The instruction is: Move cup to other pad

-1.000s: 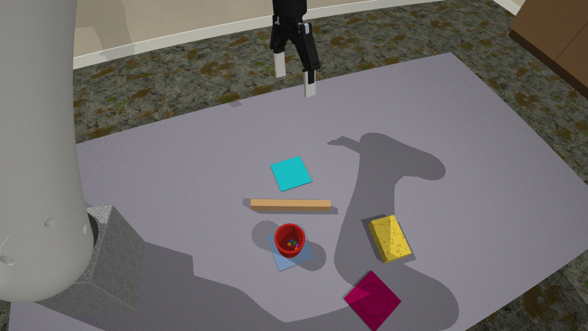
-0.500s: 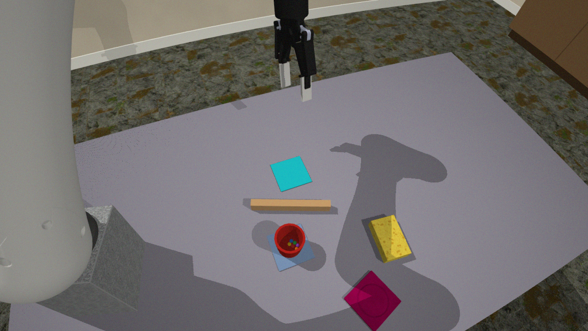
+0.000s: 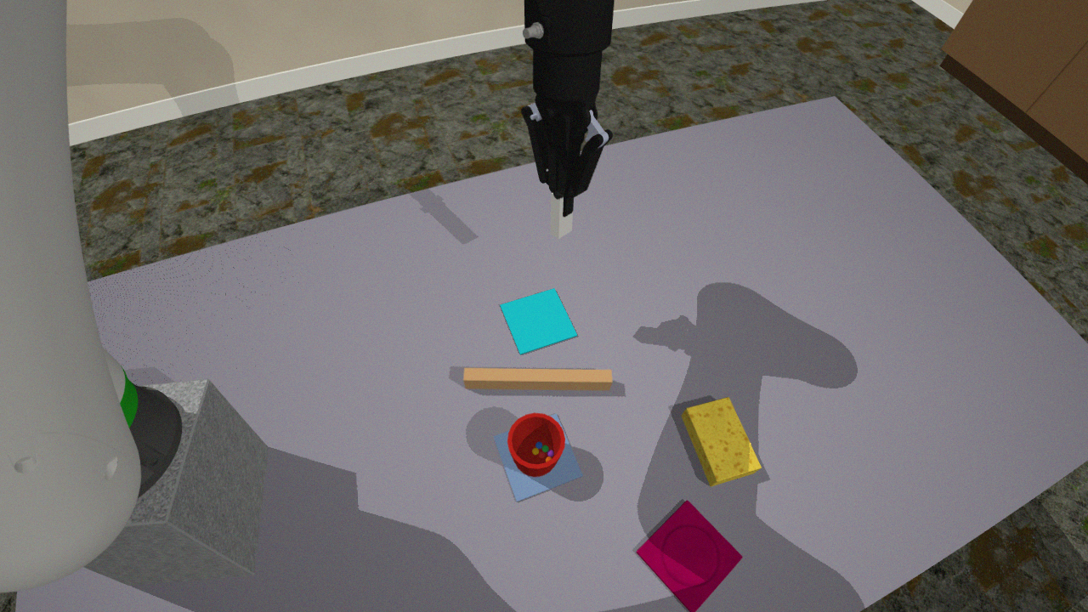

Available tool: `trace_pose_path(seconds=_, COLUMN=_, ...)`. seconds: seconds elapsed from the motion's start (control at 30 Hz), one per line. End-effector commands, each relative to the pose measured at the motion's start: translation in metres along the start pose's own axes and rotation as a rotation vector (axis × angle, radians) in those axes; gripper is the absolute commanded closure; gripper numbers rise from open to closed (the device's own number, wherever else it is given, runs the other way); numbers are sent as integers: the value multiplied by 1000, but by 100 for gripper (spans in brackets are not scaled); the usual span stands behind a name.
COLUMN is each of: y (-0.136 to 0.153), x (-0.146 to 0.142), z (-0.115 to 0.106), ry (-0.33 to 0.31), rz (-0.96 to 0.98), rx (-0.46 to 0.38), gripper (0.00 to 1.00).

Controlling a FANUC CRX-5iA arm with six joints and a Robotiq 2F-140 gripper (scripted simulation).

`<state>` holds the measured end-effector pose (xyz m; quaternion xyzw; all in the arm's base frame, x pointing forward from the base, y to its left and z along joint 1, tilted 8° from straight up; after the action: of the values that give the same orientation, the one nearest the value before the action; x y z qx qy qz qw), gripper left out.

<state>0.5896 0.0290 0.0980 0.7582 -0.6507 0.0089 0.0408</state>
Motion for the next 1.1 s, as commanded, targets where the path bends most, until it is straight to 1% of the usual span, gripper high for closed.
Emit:
trace_pose_path(seconds=0.0, y=20, x=37, z=22, ry=-48, rz=-136, rx=11, gripper=100)
trace_pose_path(seconds=0.07, y=20, x=37, z=22, ry=-48, rz=-136, rx=11, gripper=100)
trace_pose_path(seconds=0.1, y=32, x=52, z=32, ry=-65, rz=-195, rx=19, gripper=100)
trace_pose_path(seconds=0.2, y=32, x=52, z=32, ry=-65, rz=-195, rx=19, gripper=100)
trace_pose_path(seconds=0.23, y=44, x=68, z=43, ry=-81, rz=-254, rx=29, gripper=100)
trace_pose_path(seconds=0.37, y=44, x=68, z=43, ry=-81, rz=-254, rx=29, gripper=100)
trace_pose_path(seconds=0.4, y=57, x=82, z=53, ry=-96, rz=-313, rx=41, gripper=100)
trace_pose_path(seconds=0.43, y=57, x=82, z=53, ry=-96, rz=-313, rx=41, gripper=100)
trace_pose_path(seconds=0.47, y=71, x=96, z=63, ry=-109, rz=-370, rx=55, gripper=100)
trace_pose_path(seconds=0.57, y=71, x=96, z=63, ry=-109, rz=-370, rx=55, gripper=100)
trace_pose_path(seconds=0.6, y=84, x=109, z=73, ry=-119, rz=-426, rx=70, gripper=100)
trace_pose_path(seconds=0.67, y=84, x=109, z=73, ry=-119, rz=-426, rx=70, gripper=100)
trace_pose_path(seconds=0.7, y=98, x=121, z=82, ry=-128, rz=-478, rx=86, gripper=100)
trace_pose_path(seconds=0.77, y=98, x=121, z=82, ry=-128, rz=-478, rx=86, gripper=100)
trace_pose_path(seconds=0.8, y=112, x=131, z=90, ry=-134, rz=-527, rx=103, gripper=100)
trace_pose_path(seconds=0.93, y=112, x=131, z=90, ry=-134, rz=-527, rx=103, gripper=100)
trace_pose_path(seconds=0.97, y=125, x=140, z=98, ry=-137, rz=-572, rx=119, gripper=100)
trace_pose_path(seconds=1.0, y=125, x=140, z=98, ry=-137, rz=-572, rx=119, gripper=100)
trace_pose_path(seconds=1.03, y=137, x=148, z=105, ry=-139, rz=-613, rx=134, gripper=100)
trace_pose_path(seconds=1.07, y=137, x=148, z=105, ry=-139, rz=-613, rx=134, gripper=100)
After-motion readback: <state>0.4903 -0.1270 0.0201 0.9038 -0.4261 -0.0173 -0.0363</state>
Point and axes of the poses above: the point where the finger pads meet when closed, its own z axis out along the fingers, its own x axis across the jaws, y = z × x, the point moved 4 cm from there along -z, back along the fingers, and after that the axes turned 6 degrees about z, right-handed, at the moved point
